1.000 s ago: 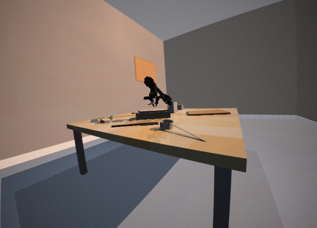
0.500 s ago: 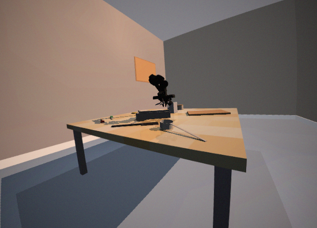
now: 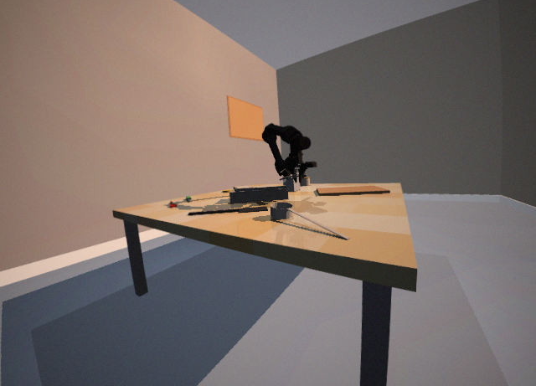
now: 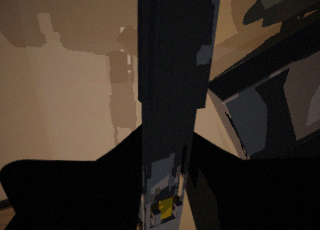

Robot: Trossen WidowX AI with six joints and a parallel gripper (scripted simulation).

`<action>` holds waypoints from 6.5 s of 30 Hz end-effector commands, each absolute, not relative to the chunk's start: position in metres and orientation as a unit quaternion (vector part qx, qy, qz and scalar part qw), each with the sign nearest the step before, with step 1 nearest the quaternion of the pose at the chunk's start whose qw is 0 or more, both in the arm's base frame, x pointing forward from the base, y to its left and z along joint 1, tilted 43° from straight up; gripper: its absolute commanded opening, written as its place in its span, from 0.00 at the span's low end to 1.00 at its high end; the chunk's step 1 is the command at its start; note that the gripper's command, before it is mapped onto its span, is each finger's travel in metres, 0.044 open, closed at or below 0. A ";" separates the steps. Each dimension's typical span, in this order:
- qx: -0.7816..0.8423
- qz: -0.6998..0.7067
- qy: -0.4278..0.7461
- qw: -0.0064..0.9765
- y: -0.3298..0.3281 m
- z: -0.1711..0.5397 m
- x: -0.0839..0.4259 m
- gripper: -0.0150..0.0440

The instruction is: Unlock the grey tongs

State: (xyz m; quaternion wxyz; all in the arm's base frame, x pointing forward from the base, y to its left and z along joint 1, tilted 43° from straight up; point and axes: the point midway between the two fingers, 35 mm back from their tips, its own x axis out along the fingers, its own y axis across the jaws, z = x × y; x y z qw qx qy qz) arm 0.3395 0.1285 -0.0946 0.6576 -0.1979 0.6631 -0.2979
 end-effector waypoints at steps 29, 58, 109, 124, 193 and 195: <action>-0.089 -0.351 0.626 0.691 0.249 -0.170 0.249 0.00; 0.050 -0.450 0.571 0.685 0.333 -0.244 0.060 0.00; 0.296 -0.387 0.837 0.250 0.394 -0.144 0.087 0.00; 0.296 -0.387 0.837 0.250 0.394 -0.144 0.087 0.00; 0.056 -0.456 0.567 0.684 0.333 -0.247 0.050 0.00; 0.056 -0.456 0.567 0.684 0.333 -0.248 0.050 0.00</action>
